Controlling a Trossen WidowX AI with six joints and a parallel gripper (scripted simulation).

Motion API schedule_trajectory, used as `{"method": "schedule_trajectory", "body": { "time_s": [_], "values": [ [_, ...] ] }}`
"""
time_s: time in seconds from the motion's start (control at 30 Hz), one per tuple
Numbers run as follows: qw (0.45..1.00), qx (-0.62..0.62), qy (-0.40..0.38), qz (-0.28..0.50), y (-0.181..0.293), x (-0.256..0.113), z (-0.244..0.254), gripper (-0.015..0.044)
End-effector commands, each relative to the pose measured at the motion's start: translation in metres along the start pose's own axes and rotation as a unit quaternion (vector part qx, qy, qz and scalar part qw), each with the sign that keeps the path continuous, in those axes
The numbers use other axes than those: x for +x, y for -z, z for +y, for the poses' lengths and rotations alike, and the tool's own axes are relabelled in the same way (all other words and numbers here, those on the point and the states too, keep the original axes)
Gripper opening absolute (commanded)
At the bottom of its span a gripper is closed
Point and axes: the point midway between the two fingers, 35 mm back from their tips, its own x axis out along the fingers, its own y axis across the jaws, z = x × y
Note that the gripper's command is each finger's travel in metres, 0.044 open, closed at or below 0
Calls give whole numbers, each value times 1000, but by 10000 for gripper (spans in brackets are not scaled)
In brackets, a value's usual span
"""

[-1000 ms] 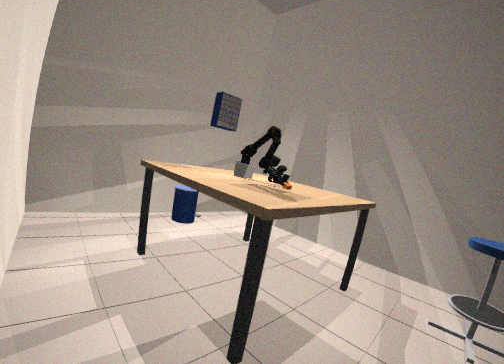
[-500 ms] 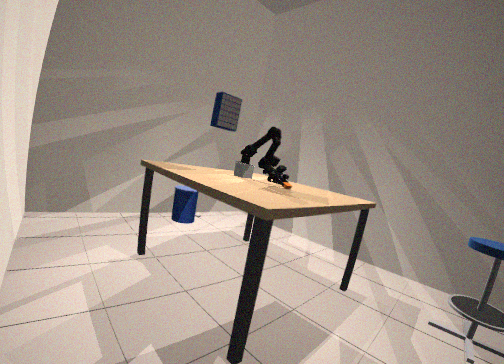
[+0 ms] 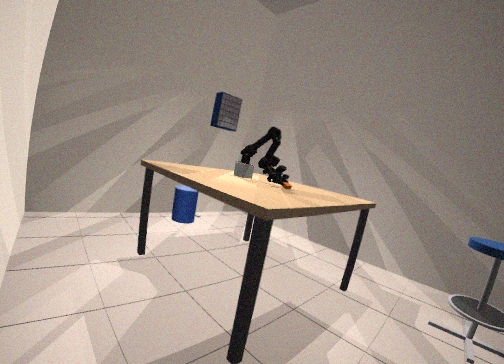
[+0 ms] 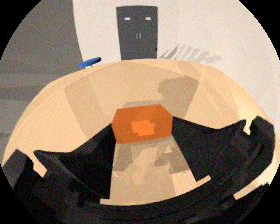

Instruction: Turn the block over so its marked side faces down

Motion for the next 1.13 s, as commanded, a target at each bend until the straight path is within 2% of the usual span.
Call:
{"method": "schedule_trajectory", "body": {
  "time_s": [0.0,0.1,1.1],
  "values": [
    [1000,2,3,-1,0,0,-1,367],
    [1000,2,3,-1,0,0,-1,440],
    [1000,2,3,-1,0,0,-1,440]
  ]
}}
